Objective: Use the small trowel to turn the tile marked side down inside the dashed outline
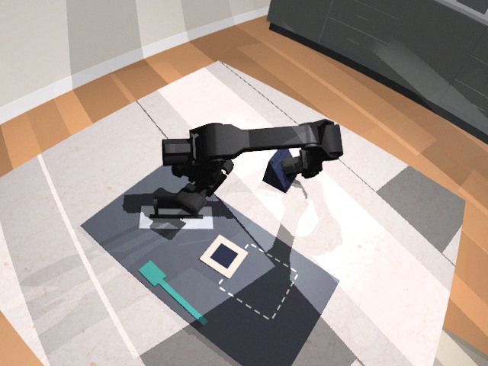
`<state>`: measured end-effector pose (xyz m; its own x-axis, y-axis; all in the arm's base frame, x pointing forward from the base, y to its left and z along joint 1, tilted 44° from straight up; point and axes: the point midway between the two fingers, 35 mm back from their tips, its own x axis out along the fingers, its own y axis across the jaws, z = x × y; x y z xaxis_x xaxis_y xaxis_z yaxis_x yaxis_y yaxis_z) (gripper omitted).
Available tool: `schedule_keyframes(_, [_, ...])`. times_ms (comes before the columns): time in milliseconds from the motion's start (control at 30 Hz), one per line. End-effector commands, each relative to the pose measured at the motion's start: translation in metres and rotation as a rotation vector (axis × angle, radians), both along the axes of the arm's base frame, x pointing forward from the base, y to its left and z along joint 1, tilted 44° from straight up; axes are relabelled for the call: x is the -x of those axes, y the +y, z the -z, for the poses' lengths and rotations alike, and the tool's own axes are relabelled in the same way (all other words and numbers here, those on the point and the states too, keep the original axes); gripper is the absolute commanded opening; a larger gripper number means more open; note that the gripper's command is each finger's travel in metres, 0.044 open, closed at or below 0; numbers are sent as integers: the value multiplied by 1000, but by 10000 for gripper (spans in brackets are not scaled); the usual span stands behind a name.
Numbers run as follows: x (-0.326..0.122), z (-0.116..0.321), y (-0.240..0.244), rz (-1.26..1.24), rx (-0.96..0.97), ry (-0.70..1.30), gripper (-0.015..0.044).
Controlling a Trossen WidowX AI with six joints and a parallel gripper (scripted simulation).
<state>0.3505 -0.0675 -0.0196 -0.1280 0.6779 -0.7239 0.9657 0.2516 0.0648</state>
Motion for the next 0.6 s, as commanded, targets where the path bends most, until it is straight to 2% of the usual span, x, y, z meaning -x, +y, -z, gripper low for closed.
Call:
schedule_keyframes(0, [-3, 5, -3, 107, 19, 113, 270])
schedule_keyframes(567, [-16, 9, -16, 535, 99, 512, 270])
